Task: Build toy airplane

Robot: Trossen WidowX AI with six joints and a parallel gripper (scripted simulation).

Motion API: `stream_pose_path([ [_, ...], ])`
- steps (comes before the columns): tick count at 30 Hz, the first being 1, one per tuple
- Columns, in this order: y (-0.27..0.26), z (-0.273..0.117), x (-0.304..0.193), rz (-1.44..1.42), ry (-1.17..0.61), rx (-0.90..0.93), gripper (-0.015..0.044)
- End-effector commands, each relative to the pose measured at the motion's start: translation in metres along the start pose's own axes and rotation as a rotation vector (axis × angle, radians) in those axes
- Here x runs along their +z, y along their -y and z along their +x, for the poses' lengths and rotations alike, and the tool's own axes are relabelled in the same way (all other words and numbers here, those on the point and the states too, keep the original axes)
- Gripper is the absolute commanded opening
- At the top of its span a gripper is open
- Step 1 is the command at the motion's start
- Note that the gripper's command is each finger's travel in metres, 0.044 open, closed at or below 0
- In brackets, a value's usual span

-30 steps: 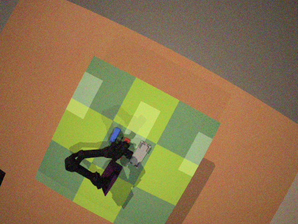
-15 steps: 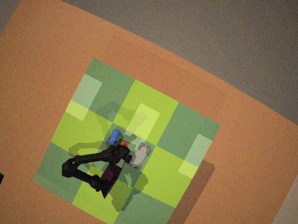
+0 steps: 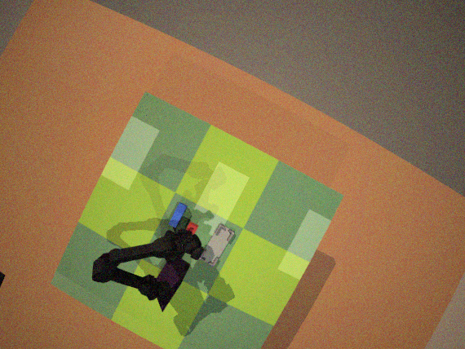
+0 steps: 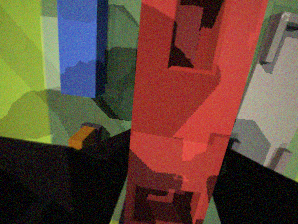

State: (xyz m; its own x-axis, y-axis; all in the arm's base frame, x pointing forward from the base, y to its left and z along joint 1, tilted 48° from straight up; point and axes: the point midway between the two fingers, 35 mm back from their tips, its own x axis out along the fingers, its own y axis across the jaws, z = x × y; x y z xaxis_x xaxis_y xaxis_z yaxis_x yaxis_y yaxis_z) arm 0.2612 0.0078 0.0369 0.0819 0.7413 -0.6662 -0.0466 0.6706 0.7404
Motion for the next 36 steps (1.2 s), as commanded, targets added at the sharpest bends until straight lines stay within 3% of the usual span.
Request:
stream_pose_path([
  [1, 0.003, -0.002, 0.001, -0.006, -0.001, -0.004, 0.0],
  [36, 0.105, 0.041, 0.004, 0.052, 0.0, -0.009, 0.0],
])
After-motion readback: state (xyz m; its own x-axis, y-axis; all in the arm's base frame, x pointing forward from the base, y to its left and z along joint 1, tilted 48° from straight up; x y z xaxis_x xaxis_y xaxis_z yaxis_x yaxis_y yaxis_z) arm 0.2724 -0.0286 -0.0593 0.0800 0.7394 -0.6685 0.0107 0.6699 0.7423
